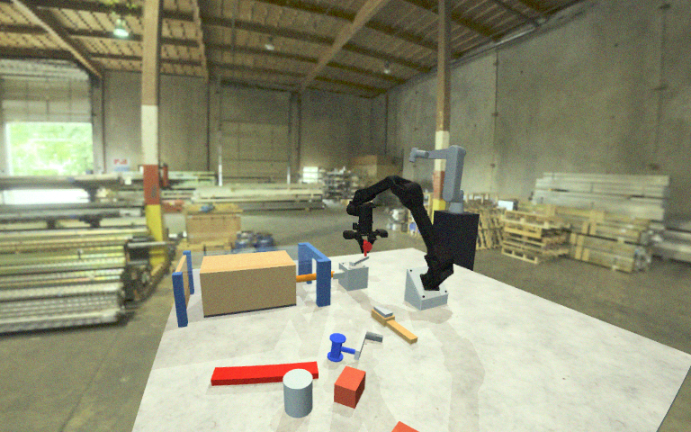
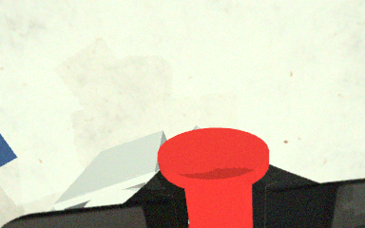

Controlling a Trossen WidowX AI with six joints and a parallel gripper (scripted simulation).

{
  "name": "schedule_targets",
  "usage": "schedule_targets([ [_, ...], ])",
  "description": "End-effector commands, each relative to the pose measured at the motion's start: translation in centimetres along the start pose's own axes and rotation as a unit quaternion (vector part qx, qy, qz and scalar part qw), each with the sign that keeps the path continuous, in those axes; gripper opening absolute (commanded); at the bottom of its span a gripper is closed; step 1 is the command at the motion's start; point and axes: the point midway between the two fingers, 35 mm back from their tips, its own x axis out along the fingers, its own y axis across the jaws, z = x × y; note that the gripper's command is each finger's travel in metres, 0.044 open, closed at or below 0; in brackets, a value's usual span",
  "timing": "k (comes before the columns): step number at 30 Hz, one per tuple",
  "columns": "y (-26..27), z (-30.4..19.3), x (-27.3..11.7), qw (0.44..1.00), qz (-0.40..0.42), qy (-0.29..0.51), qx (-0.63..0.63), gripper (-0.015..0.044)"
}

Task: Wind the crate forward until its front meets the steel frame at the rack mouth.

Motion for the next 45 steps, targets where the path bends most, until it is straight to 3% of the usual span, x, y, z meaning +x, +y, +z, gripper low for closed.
schedule_targets([
  [1,1.7,0.6,0.1,1.000,0.014,-0.005,-0.006,0.0000],
  [45,6.2,2.0,-0.1,1.000,0.016,-0.005,-0.007,0.0000],
])
